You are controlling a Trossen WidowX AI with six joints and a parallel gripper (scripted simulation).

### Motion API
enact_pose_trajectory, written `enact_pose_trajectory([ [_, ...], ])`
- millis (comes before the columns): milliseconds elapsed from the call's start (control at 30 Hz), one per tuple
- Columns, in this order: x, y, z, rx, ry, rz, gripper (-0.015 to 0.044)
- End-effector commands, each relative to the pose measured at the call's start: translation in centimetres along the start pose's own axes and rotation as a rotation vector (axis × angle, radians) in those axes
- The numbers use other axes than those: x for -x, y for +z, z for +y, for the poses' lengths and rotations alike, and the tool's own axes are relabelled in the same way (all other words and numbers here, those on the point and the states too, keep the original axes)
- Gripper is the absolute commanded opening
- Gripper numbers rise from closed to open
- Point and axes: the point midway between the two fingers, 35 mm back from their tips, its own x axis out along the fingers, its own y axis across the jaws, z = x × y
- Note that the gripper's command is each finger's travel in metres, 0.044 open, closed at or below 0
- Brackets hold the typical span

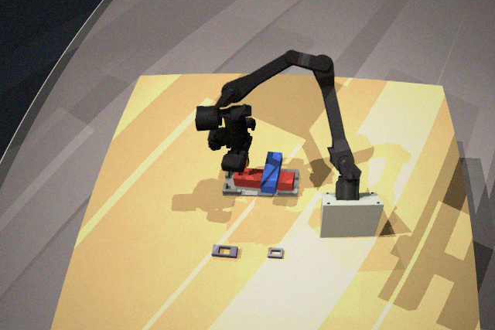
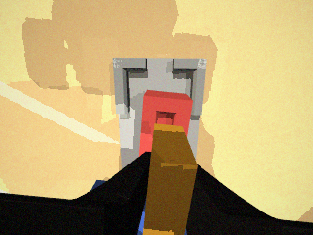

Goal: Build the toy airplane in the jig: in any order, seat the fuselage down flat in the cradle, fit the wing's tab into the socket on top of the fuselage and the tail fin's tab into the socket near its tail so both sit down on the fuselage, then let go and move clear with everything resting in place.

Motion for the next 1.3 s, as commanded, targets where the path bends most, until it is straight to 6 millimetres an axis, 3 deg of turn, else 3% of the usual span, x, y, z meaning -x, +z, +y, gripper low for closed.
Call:
enact_pose_trajectory([
  [0,0.1,0.2,-0.1,0.001,-0.003,-0.004,0.0065],
  [1000,-3.9,0.2,-0.2,0.000,-0.005,-0.004,0.0065],
  [1267,-3.7,0.1,-0.2,-0.003,-0.001,-0.001,0.0000],
])
